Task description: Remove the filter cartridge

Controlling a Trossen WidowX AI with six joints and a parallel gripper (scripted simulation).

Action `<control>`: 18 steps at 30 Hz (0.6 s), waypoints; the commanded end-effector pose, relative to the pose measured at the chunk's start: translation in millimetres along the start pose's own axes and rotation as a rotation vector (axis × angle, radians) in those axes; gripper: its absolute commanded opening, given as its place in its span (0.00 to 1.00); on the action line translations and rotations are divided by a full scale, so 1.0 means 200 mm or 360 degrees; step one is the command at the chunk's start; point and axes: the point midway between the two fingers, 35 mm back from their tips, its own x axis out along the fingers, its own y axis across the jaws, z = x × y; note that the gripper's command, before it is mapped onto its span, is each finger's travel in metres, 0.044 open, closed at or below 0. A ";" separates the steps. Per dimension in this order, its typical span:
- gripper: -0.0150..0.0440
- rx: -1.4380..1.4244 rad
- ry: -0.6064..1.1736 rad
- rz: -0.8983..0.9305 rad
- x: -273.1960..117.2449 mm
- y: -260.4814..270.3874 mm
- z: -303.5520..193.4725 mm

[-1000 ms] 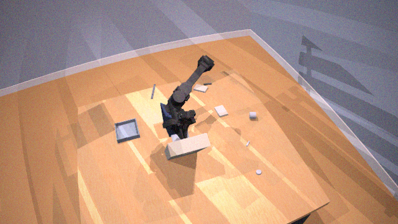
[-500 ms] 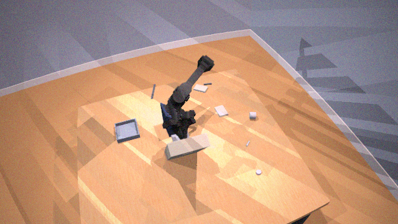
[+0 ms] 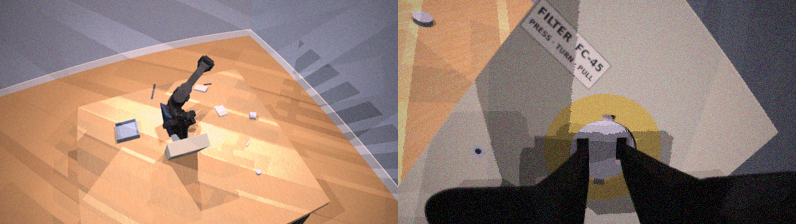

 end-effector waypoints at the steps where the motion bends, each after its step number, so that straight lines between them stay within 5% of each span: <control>1: 0.43 0.0006 0.0005 -0.0002 0.01 0.00 -0.01; 18: 0.43 0.0006 0.0005 -0.0001 0.05 0.00 0.00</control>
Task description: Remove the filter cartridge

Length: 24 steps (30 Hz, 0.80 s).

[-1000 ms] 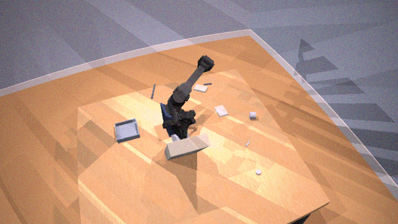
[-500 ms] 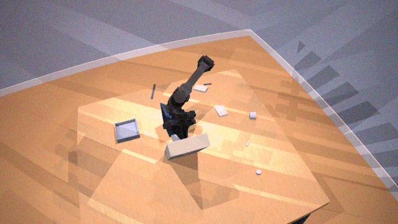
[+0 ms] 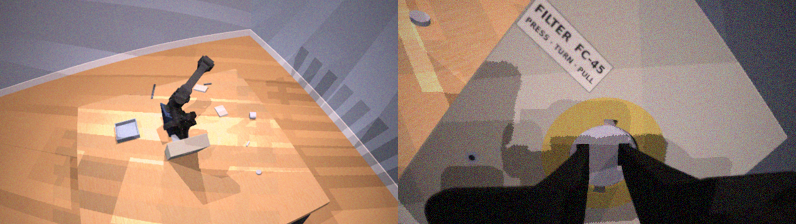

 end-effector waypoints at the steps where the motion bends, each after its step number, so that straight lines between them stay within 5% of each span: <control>1: 0.43 0.0010 0.0008 -0.0001 0.02 0.00 -0.01; 24: 0.39 0.0009 -0.0004 0.0000 0.02 0.00 0.00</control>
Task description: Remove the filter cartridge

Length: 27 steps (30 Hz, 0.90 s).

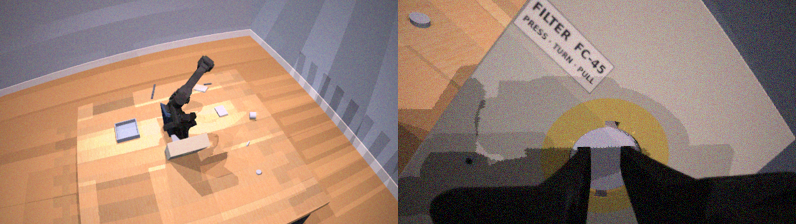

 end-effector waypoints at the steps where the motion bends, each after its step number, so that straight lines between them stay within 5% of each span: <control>1: 0.38 -0.0002 0.0004 -0.0008 0.00 0.00 0.00; 7: 0.25 -0.0002 0.0004 -0.0008 0.00 0.00 0.00; 27: 0.25 0.0921 0.0013 -0.0012 0.03 0.00 -0.01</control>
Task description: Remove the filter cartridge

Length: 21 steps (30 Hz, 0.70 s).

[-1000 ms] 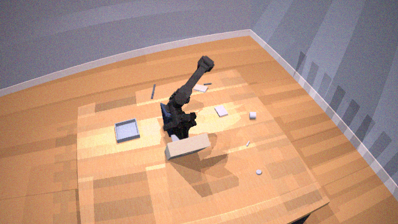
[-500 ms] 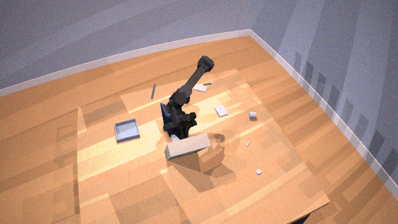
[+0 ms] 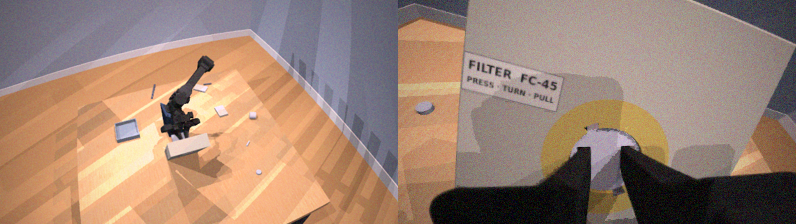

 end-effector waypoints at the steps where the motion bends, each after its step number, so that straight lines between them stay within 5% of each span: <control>1: 0.25 0.0201 0.0015 -0.0006 0.03 0.00 -0.01; 21: 0.25 0.1311 0.0012 -0.0011 0.03 0.00 -0.01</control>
